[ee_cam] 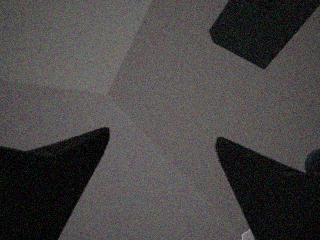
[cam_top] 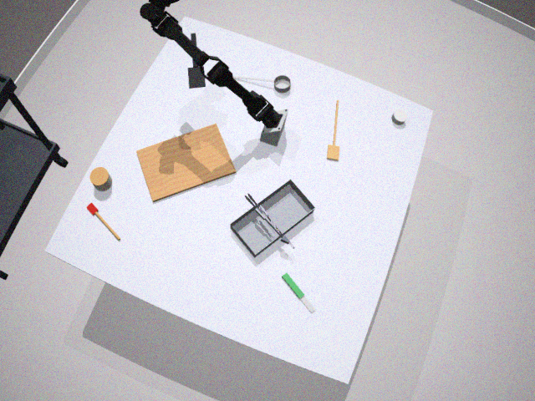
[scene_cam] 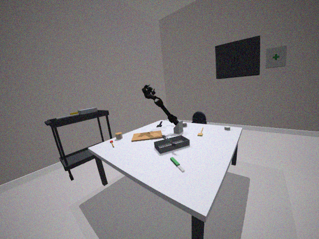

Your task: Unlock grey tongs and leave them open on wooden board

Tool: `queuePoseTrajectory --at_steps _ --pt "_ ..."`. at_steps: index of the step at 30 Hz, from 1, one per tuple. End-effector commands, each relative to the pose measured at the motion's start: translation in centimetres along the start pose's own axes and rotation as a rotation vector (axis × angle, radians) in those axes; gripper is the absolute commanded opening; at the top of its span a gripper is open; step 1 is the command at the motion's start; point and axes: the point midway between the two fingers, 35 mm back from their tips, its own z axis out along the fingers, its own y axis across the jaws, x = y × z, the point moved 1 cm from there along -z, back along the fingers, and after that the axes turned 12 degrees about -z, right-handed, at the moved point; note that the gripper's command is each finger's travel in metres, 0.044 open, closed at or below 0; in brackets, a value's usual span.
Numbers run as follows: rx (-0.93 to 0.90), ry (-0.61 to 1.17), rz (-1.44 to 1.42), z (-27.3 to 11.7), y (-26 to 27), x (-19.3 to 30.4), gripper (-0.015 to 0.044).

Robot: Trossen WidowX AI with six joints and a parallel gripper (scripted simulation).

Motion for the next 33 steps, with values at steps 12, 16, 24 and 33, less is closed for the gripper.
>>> queuePoseTrajectory --at_steps 12,16,24,33 --pt "0.001 0.652 -0.348 -9.5 -5.2 17.3 0.0440" --pt "-0.047 0.830 -0.443 -14.3 -6.0 20.8 0.0440" --pt "-0.211 1.179 -0.619 -26.0 -7.1 25.0 0.0440" --pt "-0.485 1.511 -0.778 -40.3 -7.6 24.9 0.0440"
